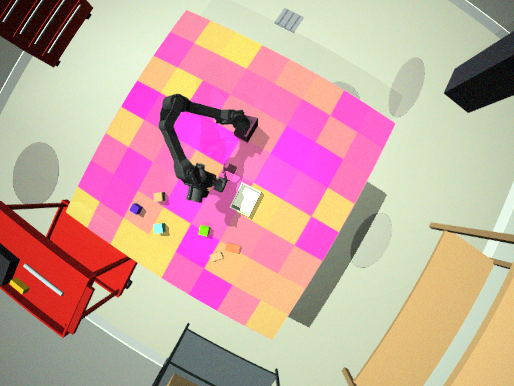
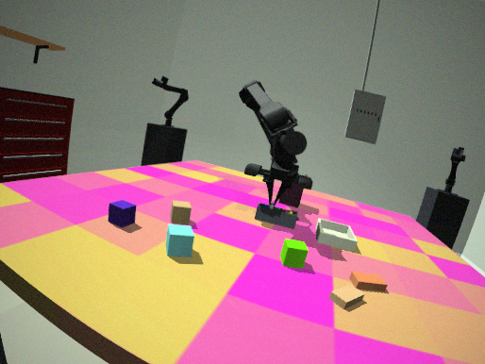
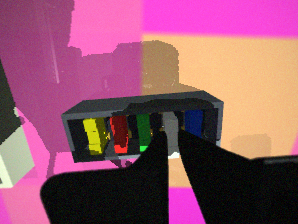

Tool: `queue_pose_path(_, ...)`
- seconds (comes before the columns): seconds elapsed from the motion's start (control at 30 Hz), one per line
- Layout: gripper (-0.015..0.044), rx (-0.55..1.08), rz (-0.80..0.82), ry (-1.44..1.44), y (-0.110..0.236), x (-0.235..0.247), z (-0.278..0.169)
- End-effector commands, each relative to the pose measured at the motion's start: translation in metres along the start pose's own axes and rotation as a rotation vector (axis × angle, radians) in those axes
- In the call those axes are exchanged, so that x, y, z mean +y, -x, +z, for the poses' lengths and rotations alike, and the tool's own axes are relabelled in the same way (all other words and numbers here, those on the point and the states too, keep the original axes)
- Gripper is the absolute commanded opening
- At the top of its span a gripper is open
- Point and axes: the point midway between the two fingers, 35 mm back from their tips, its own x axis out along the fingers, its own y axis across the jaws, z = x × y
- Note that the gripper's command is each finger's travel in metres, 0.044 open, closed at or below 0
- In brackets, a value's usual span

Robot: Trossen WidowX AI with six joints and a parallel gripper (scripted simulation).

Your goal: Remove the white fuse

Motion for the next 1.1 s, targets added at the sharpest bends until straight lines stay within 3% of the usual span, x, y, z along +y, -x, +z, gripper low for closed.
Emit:
queue_pose_path(0.0,0.0000,-0.002,0.003,-0.006,0.003,0.000,0.001)
queue_pose_path(1.07,0.0000,-0.001,0.002,-0.003,0.018,0.000,0.000)
